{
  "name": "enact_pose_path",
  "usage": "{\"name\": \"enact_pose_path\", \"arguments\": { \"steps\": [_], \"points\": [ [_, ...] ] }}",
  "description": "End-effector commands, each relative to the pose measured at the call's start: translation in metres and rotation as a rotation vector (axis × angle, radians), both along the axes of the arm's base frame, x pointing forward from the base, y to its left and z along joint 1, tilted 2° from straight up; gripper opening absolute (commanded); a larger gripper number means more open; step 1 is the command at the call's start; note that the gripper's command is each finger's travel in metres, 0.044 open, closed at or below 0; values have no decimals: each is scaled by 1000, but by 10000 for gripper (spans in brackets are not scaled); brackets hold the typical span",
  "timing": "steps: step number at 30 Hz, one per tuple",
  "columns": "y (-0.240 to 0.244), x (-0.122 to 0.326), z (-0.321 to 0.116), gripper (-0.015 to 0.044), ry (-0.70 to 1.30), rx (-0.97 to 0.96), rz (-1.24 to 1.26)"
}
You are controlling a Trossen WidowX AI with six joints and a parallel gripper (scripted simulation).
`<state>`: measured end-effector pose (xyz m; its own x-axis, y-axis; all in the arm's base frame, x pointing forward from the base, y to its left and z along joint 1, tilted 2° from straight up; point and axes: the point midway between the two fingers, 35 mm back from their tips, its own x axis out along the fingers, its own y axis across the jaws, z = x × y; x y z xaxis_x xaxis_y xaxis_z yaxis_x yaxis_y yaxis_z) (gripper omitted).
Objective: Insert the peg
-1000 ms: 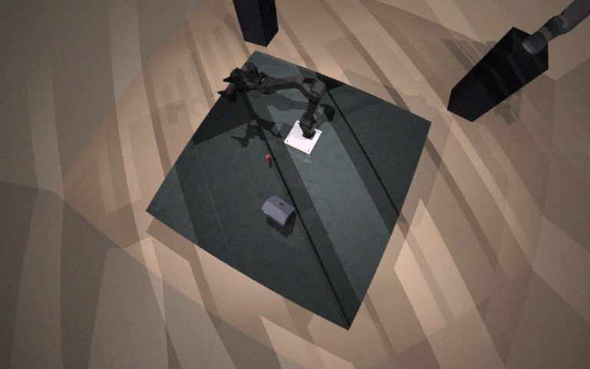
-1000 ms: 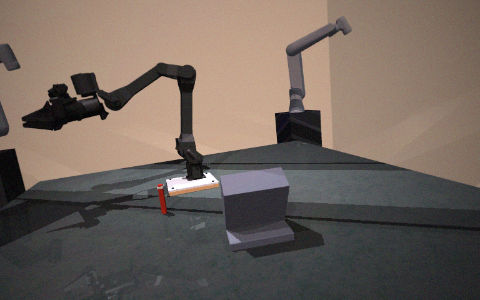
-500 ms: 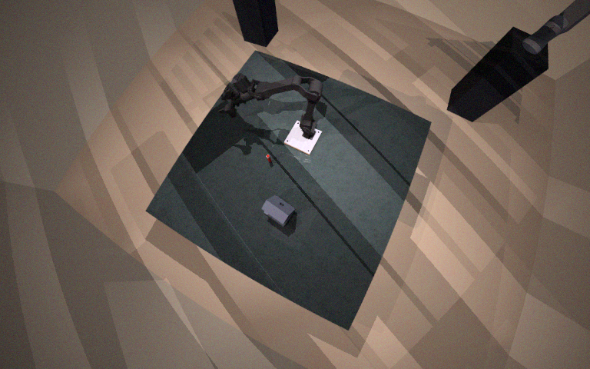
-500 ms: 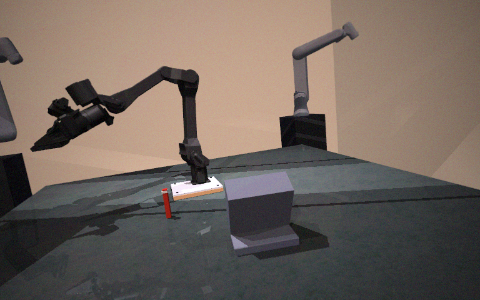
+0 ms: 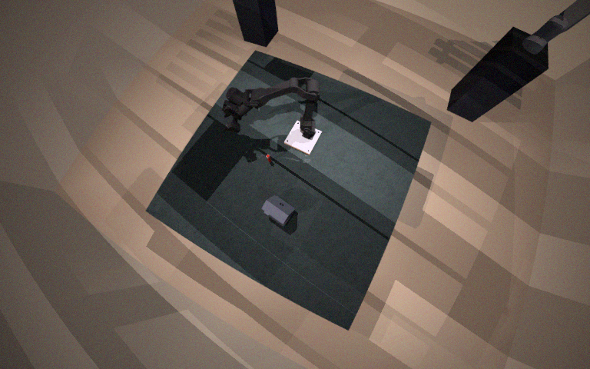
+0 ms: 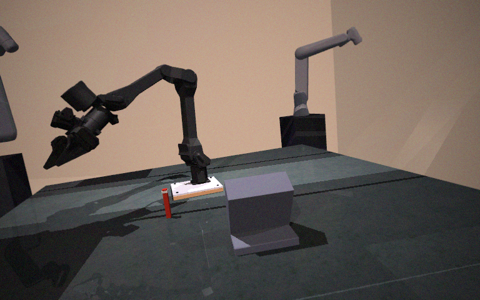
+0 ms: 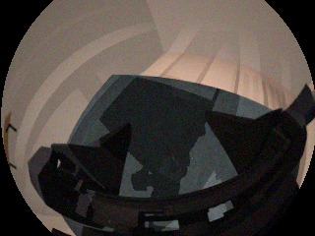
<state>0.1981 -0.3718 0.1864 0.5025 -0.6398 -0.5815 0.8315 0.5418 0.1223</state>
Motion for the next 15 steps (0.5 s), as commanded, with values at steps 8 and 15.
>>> {"name": "enact_pose_path", "arguments": {
  "steps": [8,15],
  "points": [
    [40,35,-23,440,134,117,133],
    [70,51,-38,440,230,192,222]
  ]
}}
